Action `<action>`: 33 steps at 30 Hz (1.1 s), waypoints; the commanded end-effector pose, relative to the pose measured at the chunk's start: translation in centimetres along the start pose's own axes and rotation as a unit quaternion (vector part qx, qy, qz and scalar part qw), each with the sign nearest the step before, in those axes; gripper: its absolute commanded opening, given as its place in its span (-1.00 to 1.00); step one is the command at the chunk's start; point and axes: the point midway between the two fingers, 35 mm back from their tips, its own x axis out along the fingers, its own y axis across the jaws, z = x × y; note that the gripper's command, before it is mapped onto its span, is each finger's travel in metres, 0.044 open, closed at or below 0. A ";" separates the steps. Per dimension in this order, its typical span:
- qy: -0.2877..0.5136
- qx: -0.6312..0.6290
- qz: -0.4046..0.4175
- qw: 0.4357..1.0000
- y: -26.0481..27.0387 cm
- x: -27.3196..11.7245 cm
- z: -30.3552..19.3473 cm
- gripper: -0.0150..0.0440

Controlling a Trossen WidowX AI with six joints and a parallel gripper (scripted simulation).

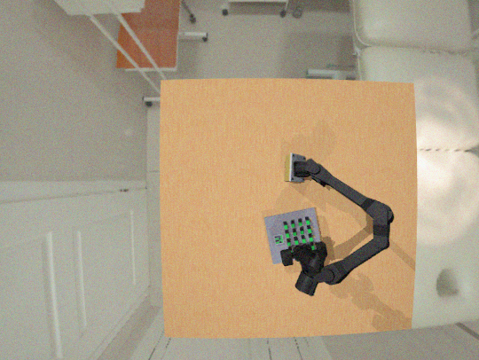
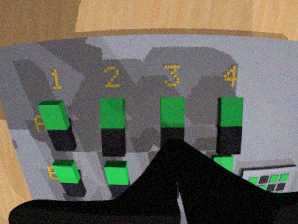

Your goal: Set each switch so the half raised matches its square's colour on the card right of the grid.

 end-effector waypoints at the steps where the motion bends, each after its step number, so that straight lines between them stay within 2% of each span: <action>1: -0.002 0.001 0.002 1.000 0.0 0.1 0.1 -0.49; 22: -0.002 0.001 0.002 1.000 0.0 0.4 0.1 -0.49; 24: 0.002 0.000 0.000 1.000 0.0 -0.5 0.1 -0.49; 29: 0.011 0.001 0.001 1.000 0.0 -5.9 0.3 -0.49; 33: 0.012 0.001 0.001 1.000 -0.2 -6.1 0.3 -0.49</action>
